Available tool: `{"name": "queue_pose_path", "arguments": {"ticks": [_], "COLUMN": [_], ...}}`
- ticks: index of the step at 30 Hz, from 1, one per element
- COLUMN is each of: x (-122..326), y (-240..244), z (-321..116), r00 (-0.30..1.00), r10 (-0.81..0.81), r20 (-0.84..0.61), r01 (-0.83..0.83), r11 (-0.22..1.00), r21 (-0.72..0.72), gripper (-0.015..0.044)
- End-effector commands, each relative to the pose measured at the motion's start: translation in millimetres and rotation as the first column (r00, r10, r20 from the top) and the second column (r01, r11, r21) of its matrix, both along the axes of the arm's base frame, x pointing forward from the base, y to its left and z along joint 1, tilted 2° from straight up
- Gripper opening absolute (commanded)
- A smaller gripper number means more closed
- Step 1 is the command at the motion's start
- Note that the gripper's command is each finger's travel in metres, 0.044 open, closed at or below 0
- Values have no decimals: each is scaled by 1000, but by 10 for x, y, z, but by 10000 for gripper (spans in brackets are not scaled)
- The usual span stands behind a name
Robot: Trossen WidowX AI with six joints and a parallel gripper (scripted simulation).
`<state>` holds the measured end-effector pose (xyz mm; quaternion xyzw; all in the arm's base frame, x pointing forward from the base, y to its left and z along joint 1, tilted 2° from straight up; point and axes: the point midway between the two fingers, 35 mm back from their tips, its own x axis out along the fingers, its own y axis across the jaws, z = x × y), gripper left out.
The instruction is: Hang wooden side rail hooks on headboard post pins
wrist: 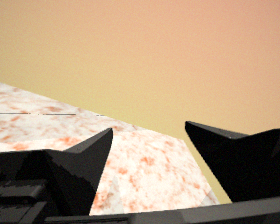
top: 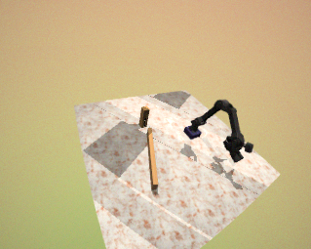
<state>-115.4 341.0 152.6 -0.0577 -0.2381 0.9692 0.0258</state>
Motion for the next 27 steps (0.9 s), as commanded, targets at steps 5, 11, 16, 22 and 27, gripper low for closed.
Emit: {"name": "queue_pose_path", "arguments": {"ticks": [5, 11, 16, 22, 27], "x": [10, 23, 79, 615, 1086], "y": [15, -13, 1, 43, 26], "z": [237, 721, 626, 343, 105], "r00": [1000, 1000, 1000, 980, 932], "r10": [0, 0, -17, -170, -311], "r20": [0, 0, 9, 104, 187], "r01": [0, 0, 17, 177, 335], "r11": [1000, 1000, 1000, 982, 936], "r21": [0, 0, -5, -63, -110], "gripper": [440, 440, 440, 440, 440]}}
